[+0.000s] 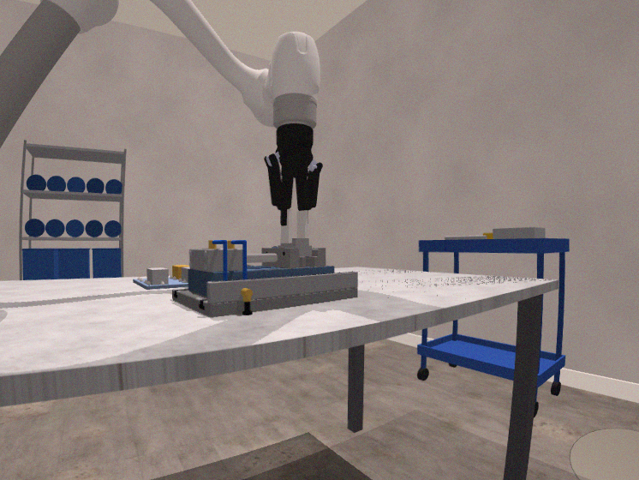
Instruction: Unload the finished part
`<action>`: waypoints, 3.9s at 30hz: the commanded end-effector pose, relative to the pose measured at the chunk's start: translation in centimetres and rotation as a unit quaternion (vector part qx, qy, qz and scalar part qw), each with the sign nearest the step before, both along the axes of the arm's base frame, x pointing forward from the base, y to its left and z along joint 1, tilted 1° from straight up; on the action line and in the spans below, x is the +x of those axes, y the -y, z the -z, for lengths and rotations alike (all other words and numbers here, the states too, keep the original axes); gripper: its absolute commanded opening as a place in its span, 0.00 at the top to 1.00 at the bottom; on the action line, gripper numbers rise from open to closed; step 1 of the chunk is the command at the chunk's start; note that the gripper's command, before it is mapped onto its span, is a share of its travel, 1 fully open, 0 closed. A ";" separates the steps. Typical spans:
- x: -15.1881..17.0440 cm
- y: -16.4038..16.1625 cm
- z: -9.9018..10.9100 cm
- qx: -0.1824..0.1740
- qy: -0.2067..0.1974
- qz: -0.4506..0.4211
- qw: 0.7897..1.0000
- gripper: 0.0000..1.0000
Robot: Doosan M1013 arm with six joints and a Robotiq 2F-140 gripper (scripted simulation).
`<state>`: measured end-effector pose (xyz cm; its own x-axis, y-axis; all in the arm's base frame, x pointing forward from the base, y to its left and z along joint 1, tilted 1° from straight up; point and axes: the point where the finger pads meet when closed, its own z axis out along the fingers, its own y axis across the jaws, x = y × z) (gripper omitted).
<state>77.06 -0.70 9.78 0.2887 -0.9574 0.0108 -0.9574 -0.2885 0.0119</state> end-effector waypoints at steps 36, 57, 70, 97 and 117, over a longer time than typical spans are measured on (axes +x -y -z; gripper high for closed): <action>-0.1 0.3 0.3 -0.001 -0.001 -0.003 1.000 1.00; -0.1 0.3 0.3 -0.001 -0.001 -0.003 1.000 1.00; -0.1 0.3 0.3 -0.001 -0.001 -0.003 1.000 1.00; -0.1 0.2 -2.3 -0.001 -0.001 -0.003 1.000 1.00; -0.1 0.2 -4.3 -0.001 -0.001 -0.003 1.000 1.00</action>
<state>76.84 -0.71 13.59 0.2881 -0.9575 0.0102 -0.9575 -0.2880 0.0151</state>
